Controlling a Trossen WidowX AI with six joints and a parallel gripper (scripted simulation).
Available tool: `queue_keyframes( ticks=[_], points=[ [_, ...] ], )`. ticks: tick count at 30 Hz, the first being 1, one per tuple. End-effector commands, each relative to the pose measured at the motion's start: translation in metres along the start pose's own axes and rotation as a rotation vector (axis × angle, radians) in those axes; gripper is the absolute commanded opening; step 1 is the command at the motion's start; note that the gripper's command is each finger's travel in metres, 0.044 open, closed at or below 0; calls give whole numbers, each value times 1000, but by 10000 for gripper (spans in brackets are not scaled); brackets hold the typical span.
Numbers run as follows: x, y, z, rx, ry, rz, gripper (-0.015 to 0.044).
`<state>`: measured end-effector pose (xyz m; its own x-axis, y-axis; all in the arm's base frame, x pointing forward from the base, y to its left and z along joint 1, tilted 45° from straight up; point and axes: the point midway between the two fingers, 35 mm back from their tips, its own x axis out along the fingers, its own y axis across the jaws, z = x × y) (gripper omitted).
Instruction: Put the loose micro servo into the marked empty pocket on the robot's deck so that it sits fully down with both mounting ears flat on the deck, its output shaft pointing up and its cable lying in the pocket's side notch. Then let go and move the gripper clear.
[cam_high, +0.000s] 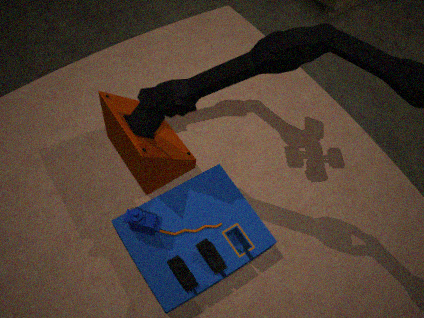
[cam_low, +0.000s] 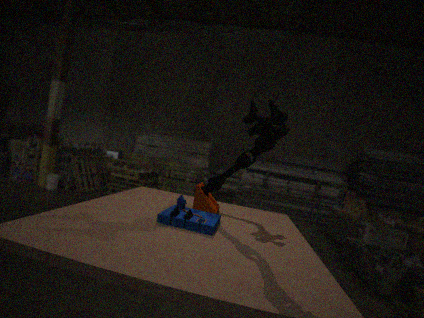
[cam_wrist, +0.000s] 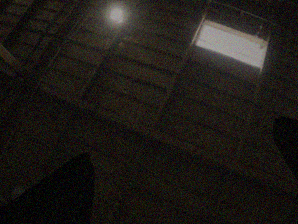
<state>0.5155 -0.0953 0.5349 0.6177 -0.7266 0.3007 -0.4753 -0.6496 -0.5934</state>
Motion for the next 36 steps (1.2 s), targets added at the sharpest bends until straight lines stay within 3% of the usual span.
queue_keyframes(
  ticks=[1,16,36],
  points=[
    [0,0,1,-2,-2,0,426],
    [22,50,82,-96,-211,6,440],
    [19,165,194,-149,-587,136,440]
  ],
)
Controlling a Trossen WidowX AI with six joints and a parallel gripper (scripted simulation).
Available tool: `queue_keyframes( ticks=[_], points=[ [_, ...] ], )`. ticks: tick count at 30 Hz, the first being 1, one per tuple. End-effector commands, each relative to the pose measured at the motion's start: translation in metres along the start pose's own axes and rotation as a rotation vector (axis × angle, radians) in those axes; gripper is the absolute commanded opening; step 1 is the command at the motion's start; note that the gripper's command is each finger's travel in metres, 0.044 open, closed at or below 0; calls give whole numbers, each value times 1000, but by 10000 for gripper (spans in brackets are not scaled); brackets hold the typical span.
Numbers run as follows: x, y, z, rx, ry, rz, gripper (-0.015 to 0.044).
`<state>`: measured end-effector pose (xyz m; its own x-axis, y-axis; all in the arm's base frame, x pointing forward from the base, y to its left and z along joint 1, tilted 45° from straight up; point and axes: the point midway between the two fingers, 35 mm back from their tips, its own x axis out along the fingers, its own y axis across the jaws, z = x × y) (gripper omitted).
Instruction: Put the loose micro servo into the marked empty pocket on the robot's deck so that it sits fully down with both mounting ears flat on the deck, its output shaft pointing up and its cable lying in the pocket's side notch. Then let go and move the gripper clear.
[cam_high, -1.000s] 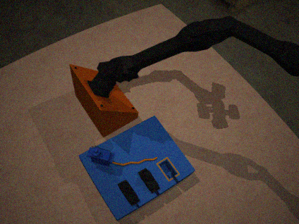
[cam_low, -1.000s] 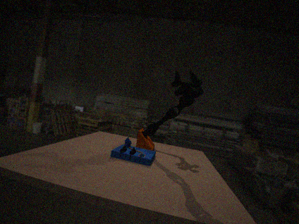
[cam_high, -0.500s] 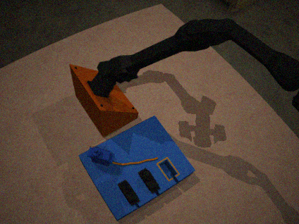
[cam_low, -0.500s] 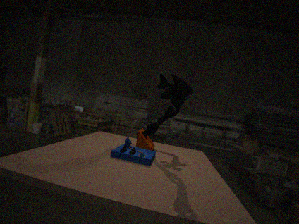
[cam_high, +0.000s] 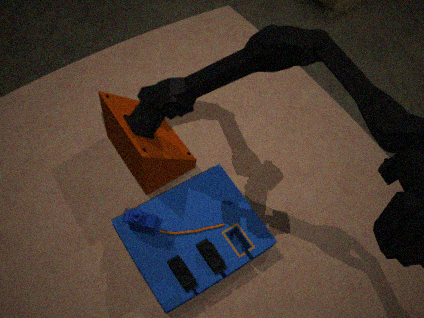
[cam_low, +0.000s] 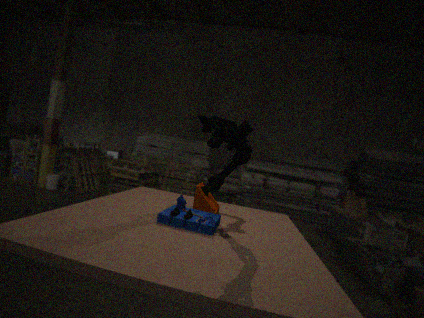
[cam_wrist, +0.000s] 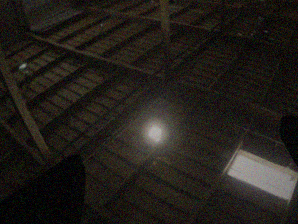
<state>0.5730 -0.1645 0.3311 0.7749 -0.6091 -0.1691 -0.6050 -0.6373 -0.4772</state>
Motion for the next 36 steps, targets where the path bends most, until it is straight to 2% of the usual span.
queue_keyframes(
  ticks=[1,19,36],
  points=[
    [11,29,30,6,-104,42,440],
    [14,141,130,95,-478,246,440],
    [-35,240,209,282,-815,511,440]
  ],
)
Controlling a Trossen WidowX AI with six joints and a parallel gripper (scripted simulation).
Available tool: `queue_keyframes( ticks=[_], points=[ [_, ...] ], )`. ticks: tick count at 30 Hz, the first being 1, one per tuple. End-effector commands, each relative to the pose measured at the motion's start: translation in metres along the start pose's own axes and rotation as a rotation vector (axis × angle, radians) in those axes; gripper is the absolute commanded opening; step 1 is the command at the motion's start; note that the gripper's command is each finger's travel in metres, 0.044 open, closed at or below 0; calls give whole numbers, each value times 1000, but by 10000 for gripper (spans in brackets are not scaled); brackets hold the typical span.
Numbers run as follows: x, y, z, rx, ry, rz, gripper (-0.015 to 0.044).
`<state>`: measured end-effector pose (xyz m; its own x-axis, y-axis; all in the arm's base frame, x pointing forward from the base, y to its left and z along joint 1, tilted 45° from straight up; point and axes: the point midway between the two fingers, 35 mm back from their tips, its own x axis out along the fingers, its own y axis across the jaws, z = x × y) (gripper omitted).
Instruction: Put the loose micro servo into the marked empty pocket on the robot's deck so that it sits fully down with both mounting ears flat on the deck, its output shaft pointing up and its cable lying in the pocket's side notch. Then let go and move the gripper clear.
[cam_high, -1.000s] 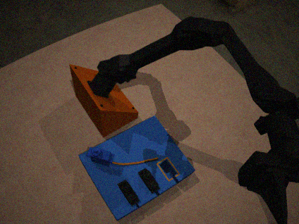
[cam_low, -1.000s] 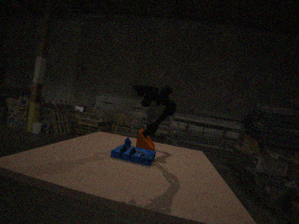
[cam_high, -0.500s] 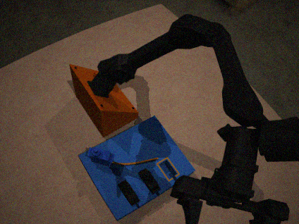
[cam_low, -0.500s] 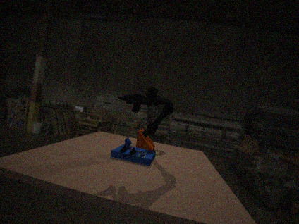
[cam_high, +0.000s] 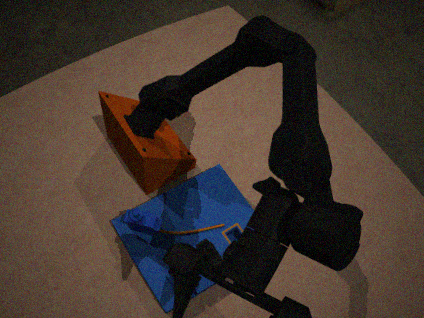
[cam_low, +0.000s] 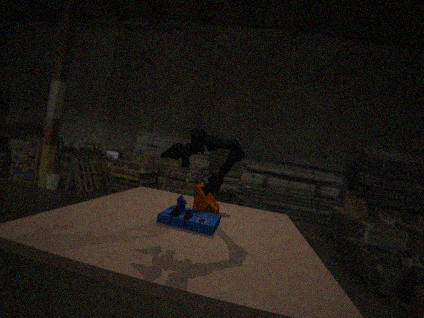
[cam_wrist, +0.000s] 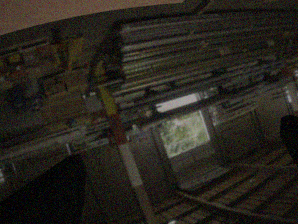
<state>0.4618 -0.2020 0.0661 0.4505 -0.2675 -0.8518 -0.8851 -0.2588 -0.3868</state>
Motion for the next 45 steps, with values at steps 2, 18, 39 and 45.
queue_keyframes(
  ticks=[2,18,39,45],
  points=[
    [11,41,23,88,-124,89,440],
    [10,139,88,373,-435,336,440],
    [-38,219,172,826,-792,689,440],
    [-59,234,193,968,-882,800,440]
  ],
)
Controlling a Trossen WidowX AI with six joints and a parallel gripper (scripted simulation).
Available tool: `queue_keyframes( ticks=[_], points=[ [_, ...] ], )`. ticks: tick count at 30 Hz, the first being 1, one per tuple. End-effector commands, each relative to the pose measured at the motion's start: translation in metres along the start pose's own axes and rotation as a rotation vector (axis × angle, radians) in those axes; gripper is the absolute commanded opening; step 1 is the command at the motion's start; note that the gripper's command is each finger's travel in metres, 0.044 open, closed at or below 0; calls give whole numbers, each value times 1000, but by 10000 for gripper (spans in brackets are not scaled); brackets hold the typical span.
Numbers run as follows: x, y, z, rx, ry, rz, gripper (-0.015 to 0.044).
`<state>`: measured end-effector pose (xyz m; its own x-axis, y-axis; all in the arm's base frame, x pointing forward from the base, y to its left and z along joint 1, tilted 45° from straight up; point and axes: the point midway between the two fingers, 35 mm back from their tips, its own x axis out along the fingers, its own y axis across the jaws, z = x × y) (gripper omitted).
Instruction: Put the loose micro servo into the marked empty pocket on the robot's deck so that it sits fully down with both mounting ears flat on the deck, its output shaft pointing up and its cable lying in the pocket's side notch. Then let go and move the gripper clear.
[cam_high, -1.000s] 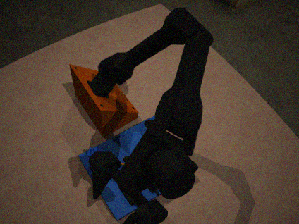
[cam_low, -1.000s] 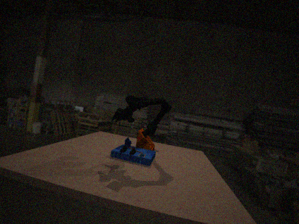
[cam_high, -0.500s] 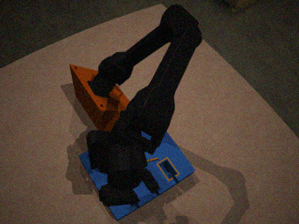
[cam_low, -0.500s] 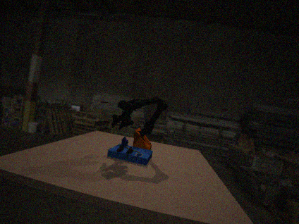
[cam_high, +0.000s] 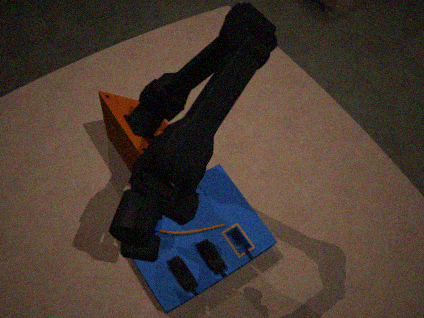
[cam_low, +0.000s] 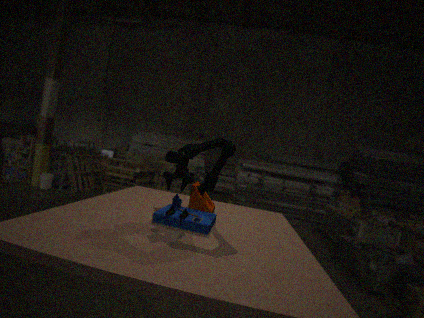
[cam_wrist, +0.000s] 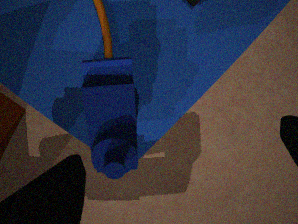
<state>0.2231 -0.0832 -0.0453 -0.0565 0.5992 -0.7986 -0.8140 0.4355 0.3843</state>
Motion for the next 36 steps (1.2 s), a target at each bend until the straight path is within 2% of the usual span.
queue_keyframes(
  ticks=[1,11,18,36],
  points=[
    [9,26,2,124,-80,79,440],
    [10,29,2,140,-91,89,440],
    [34,32,4,140,-91,89,440],
    [54,34,6,140,-92,90,440]
  ],
)
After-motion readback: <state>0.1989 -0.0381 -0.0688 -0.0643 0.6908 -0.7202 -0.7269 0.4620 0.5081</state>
